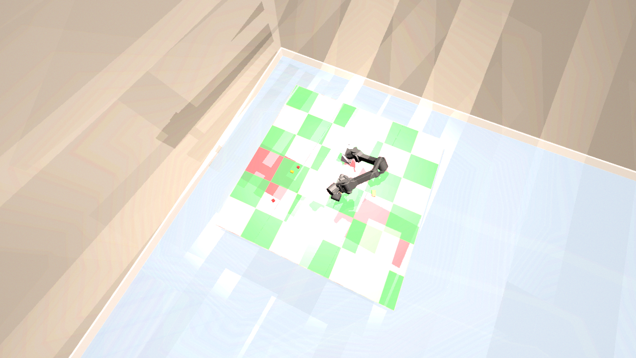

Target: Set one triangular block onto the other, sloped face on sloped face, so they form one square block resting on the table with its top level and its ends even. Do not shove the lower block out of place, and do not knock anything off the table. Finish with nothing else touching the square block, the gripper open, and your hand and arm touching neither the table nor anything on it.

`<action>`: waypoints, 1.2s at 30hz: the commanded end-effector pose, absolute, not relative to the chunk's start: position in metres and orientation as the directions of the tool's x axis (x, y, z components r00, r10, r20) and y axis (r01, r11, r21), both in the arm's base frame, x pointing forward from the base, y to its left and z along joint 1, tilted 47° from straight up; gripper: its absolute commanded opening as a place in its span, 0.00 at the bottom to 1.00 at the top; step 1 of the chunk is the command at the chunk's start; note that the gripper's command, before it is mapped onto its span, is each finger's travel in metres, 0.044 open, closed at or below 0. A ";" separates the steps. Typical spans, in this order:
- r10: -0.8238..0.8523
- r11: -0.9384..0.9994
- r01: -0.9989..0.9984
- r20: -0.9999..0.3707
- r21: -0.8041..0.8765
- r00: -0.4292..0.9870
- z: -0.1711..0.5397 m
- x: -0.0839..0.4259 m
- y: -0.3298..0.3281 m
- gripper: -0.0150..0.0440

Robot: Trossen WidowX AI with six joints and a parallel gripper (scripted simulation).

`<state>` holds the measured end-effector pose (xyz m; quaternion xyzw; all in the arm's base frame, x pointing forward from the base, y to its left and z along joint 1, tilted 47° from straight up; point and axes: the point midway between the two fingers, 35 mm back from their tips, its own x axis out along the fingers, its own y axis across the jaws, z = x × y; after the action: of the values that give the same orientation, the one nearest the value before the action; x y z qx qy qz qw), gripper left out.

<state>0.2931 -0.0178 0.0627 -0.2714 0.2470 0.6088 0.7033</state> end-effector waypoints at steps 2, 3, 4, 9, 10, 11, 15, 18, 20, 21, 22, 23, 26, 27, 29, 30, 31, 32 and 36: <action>0.722 0.111 -0.990 -0.678 -0.081 0.137 0.063 0.293 -0.018 0.30; 0.722 0.111 -0.990 -0.678 -0.081 0.137 0.063 0.293 -0.018 0.34; 0.722 0.111 -0.990 -0.678 -0.081 0.137 0.063 0.293 -0.018 0.39; 0.722 0.111 -0.990 -0.678 -0.081 0.137 0.063 0.293 -0.018 0.61; 0.722 0.111 -0.990 -0.678 -0.081 0.137 0.063 0.293 -0.018 0.65; 0.722 0.111 -0.990 -0.678 -0.081 0.137 0.063 0.293 -0.018 0.70; 0.722 0.111 -0.990 -0.678 -0.081 0.137 0.063 0.293 -0.018 0.88; 0.722 0.111 -0.990 -0.678 -0.081 0.137 0.063 0.293 -0.018 1.00; 0.722 0.111 -0.990 -0.678 -0.081 0.137 0.063 0.293 -0.018 1.00; 0.722 0.111 -0.990 -0.678 -0.081 0.137 0.063 0.293 -0.018 1.00; 0.722 0.111 -0.990 -0.678 -0.081 0.137 0.063 0.293 -0.018 1.00; 0.722 0.111 -0.990 -0.678 -0.081 0.137 0.063 0.293 -0.018 1.00; 0.722 0.113 -0.990 -0.678 -0.080 0.137 0.064 0.293 -0.020 1.00; 0.720 0.118 -0.990 -0.679 -0.078 0.139 0.069 0.293 -0.026 1.00; 0.717 0.131 -0.989 -0.682 -0.071 0.144 0.083 0.293 -0.043 1.00; 0.716 0.139 -0.988 -0.682 -0.067 0.147 0.092 0.291 -0.054 1.00; 0.715 0.147 -0.987 -0.683 -0.062 0.150 0.102 0.289 -0.064 1.00; 0.715 0.155 -0.986 -0.682 -0.058 0.152 0.112 0.287 -0.074 1.00; 0.717 0.173 -0.984 -0.678 -0.048 0.159 0.137 0.277 -0.097 1.00</action>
<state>0.2849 -0.0819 0.1210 -0.2592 0.2611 0.5915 0.7174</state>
